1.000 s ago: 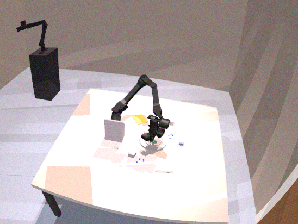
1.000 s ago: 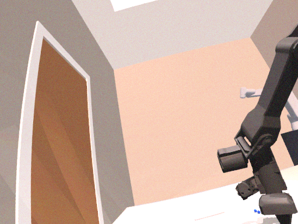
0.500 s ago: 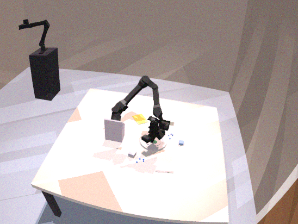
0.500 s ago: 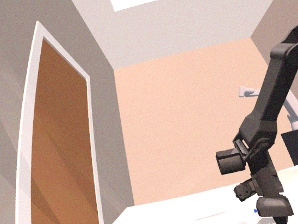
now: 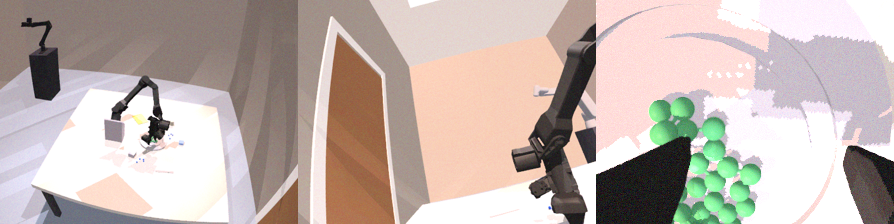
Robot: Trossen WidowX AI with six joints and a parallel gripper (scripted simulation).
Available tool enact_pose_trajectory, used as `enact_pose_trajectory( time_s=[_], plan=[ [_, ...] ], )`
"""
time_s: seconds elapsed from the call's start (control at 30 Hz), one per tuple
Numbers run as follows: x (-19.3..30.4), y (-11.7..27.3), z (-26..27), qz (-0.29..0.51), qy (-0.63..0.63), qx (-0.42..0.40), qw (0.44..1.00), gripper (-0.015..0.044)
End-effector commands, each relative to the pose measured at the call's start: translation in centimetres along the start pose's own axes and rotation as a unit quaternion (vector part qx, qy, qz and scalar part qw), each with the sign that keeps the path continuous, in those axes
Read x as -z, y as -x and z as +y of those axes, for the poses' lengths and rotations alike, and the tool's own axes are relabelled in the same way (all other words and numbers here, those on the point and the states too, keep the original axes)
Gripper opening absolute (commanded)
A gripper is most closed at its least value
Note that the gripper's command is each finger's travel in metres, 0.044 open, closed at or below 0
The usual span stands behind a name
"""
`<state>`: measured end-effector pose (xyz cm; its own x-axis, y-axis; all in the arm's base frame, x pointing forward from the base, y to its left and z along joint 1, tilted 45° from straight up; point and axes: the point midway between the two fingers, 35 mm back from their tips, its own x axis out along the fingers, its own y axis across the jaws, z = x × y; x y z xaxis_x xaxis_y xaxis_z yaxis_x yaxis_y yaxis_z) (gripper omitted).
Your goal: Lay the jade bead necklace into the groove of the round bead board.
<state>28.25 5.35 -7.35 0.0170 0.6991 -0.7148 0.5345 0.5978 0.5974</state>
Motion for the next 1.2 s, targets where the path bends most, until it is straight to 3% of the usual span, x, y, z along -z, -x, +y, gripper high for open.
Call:
enact_pose_trajectory(
  time_s=[0.0,0.03,1.17],
  plan=[
    [0.01,0.46,-0.05,0.001,0.0,0.001,1.0,0.042],
    [0.06,0.09,-0.05,0.001,-0.002,0.0,1.0,0.044],
    [0.06,0.09,-0.05,0.001,-0.002,0.0,1.0,0.044]
  ],
)
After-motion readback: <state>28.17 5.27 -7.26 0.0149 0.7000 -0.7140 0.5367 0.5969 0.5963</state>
